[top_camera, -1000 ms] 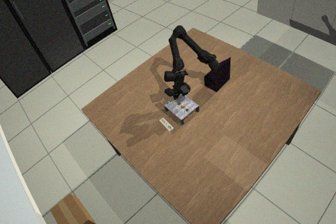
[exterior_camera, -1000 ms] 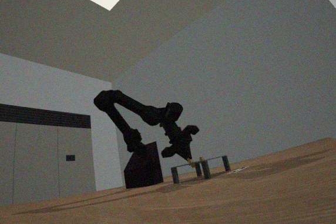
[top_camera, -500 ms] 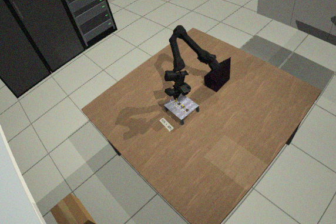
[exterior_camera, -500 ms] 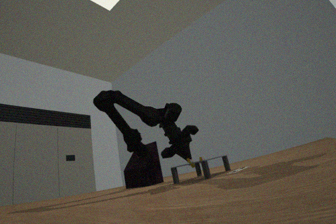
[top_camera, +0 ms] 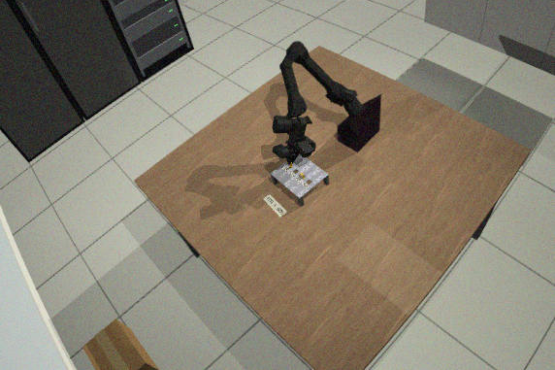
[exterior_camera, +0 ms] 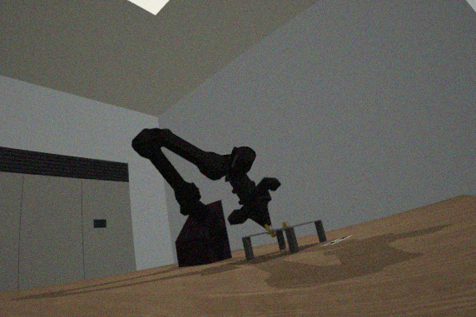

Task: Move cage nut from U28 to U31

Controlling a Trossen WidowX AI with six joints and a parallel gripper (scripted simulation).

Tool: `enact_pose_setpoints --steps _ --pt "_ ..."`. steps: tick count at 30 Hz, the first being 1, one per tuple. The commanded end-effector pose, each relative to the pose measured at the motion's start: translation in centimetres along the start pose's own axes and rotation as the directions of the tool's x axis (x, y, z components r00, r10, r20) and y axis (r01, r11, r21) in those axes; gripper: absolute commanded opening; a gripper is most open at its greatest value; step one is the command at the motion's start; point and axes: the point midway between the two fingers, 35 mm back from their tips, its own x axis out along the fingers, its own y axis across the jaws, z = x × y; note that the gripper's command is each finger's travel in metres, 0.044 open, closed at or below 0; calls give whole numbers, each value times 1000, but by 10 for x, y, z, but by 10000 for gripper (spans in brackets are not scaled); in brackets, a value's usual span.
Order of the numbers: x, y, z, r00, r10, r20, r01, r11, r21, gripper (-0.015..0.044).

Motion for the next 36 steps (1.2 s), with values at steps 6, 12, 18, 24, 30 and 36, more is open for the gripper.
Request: enact_pose_setpoints --steps 6,12,18,24,30,36 --pt "0 1 1 1000 -8 4 8 1000 -5 23" --pt "0 2 1 1000 -18 4 18 1000 -5 23" --pt "0 2 1 1000 -21 4 21 1000 -5 23" --pt "0 3 1 1000 -30 4 30 1000 -5 23" --pt "0 4 1 999 -39 3 39 999 -5 23" --pt "0 5 1 999 -42 3 42 999 -5 23"
